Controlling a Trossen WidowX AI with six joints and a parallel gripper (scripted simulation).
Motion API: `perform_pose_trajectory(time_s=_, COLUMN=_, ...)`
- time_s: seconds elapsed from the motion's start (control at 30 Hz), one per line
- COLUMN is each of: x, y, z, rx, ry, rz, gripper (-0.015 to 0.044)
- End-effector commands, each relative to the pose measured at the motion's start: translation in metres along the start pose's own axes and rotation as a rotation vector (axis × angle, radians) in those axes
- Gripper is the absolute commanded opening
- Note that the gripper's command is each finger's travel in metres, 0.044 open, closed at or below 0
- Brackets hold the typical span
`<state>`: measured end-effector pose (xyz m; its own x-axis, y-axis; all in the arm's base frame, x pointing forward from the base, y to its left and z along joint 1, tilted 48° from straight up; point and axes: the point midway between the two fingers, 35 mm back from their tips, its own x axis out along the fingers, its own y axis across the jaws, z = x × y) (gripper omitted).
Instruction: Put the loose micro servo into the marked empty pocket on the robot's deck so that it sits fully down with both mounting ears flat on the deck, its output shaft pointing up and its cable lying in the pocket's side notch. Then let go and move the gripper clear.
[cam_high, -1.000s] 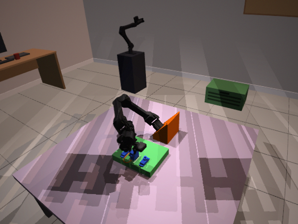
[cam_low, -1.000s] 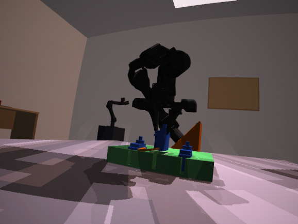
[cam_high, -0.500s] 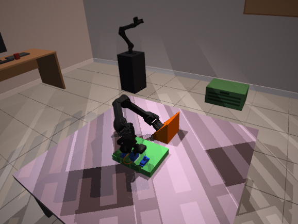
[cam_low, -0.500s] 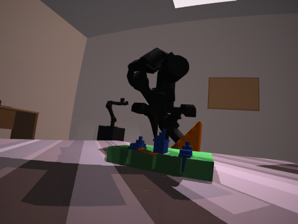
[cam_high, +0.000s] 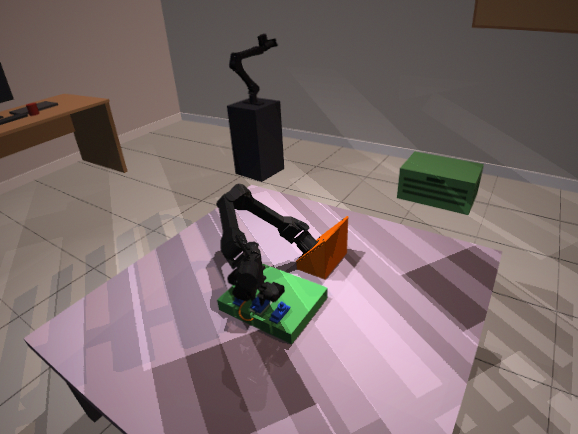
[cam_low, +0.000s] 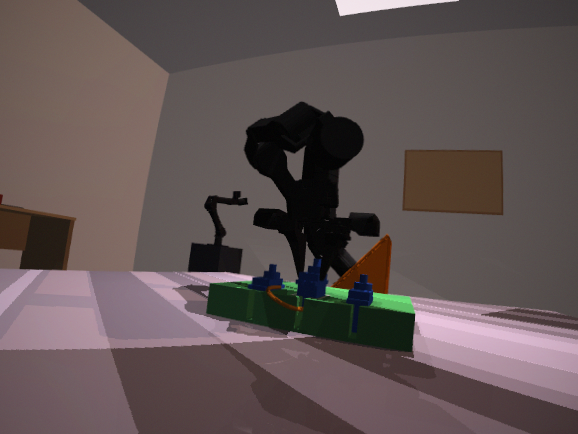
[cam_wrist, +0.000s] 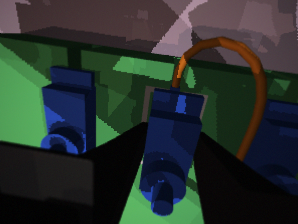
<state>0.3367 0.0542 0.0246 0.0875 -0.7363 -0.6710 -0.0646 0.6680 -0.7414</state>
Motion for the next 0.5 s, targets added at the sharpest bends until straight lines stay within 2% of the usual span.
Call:
perform_pose_trajectory(time_s=0.0, x=0.003, y=0.0, z=-0.001, rx=-0.004, ry=-0.004, rz=-0.003, gripper=0.0)
perform_pose_trajectory(time_s=0.47, x=0.017, y=0.0, z=-0.001, rx=-0.004, ry=-0.004, rz=-0.004, gripper=0.0)
